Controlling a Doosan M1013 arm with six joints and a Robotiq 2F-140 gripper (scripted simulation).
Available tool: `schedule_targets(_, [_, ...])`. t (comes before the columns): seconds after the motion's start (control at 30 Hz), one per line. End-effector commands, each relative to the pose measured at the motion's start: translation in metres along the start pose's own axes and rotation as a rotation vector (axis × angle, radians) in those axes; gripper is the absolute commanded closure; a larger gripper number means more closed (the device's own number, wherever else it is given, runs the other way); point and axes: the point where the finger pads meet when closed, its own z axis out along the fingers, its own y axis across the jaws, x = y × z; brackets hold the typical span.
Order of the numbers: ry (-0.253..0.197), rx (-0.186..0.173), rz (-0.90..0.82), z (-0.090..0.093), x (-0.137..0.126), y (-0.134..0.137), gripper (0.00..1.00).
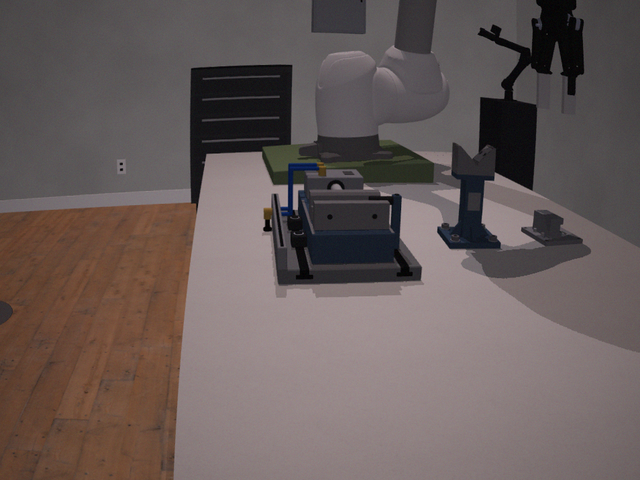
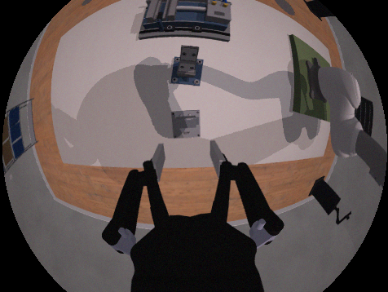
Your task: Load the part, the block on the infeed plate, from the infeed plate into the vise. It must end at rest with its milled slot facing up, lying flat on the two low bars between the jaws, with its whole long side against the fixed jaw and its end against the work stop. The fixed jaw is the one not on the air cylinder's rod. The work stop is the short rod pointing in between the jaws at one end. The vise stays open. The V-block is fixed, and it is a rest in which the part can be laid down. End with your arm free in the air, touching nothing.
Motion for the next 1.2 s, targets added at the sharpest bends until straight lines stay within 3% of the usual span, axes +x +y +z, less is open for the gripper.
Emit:
schedule_targets(0.0, [0.000,0.000,0.000,0.001,0.000,0.000,0.49])
schedule_targets(0.5, [-0.001,0.000,-0.001,0.011,0.000,0.000,0.49])
schedule_targets(1.17, [-0.001,0.000,-0.001,0.039,0.000,0.000,0.49])
